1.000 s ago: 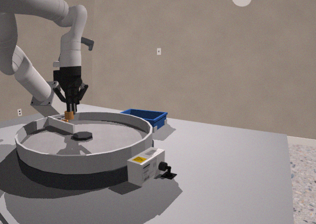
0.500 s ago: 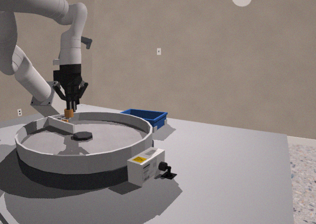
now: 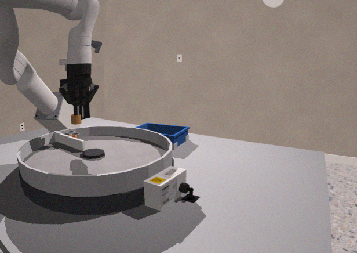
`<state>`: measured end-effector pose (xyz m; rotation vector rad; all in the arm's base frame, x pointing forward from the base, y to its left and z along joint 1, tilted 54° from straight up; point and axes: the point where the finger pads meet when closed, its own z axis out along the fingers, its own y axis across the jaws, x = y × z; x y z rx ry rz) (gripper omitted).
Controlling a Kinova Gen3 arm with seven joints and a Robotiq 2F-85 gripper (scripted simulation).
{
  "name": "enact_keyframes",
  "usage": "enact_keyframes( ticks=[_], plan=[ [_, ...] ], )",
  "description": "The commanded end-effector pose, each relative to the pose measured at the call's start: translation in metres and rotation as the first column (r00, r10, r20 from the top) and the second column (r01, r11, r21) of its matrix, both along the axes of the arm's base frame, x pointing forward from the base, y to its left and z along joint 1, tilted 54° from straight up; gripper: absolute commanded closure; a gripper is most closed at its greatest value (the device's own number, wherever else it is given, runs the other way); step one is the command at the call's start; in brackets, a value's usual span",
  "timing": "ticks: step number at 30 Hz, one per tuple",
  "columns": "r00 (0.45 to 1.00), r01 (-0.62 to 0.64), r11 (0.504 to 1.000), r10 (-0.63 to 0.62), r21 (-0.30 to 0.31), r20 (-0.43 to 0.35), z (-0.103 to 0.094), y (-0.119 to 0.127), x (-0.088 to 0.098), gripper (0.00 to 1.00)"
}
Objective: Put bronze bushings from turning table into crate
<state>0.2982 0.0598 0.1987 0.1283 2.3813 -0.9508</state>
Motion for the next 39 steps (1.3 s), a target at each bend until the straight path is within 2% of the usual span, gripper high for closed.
enact_keyframes(
  ticks=[1, 10, 15, 27, 32, 39],
  plan=[
    [1.000, -0.011, 1.000, 0.010, 0.009, 0.009, 0.003, 0.006, 0.000, 1.00],
    [1.000, -0.011, 1.000, 0.010, 0.009, 0.009, 0.003, 0.006, 0.000, 1.00],
    [1.000, -0.010, 1.000, 0.010, 0.009, 0.009, -0.027, 0.048, 0.019, 1.00],
    [1.000, -0.010, 1.000, 0.010, 0.009, 0.009, -0.027, 0.048, 0.019, 1.00],
    [1.000, -0.009, 1.000, 0.009, 0.010, 0.011, -0.057, 0.089, 0.039, 1.00],
    [1.000, -0.009, 1.000, 0.009, 0.010, 0.011, -0.057, 0.089, 0.039, 1.00]
  ],
)
